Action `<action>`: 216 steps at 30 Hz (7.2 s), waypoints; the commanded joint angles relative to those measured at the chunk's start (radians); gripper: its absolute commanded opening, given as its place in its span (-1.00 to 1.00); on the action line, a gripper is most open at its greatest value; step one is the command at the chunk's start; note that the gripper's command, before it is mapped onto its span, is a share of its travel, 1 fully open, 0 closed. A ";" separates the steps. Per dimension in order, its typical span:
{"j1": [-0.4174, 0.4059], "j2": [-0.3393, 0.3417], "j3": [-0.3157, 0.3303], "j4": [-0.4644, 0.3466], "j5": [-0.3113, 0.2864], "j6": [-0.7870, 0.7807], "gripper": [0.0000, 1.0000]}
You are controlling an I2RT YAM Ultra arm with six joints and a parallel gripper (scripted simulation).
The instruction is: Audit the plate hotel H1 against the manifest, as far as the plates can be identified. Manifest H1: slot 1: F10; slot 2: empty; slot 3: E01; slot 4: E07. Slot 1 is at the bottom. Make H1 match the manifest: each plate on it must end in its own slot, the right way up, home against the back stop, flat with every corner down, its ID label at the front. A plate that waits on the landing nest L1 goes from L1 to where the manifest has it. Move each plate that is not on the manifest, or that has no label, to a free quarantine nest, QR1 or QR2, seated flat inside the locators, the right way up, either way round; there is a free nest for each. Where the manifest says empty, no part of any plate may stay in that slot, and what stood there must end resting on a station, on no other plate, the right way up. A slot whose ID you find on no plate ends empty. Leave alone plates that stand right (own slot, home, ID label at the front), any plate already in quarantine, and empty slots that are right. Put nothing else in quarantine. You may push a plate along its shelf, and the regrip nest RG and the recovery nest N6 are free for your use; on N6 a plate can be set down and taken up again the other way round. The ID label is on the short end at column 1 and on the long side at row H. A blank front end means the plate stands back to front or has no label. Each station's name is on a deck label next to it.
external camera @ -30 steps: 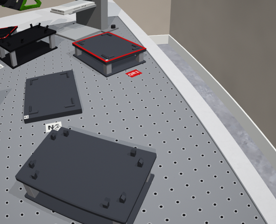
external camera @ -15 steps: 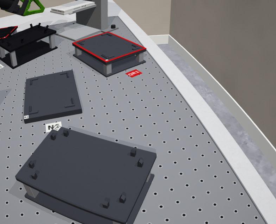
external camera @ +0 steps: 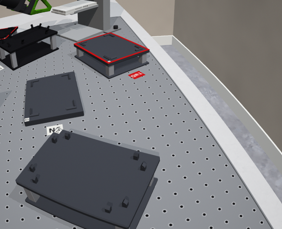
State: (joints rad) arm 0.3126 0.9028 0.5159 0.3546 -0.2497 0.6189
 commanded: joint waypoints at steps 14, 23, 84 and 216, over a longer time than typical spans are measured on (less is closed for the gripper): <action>-0.001 -0.002 0.015 0.014 0.013 0.001 1.00; -0.001 -0.002 0.015 0.014 0.013 0.001 1.00; 0.010 -0.107 -0.052 -0.024 0.024 0.001 1.00; 0.133 -0.181 -0.183 0.033 0.146 0.002 1.00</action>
State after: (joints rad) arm 0.4450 0.7483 0.3351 0.3969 -0.1230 0.6205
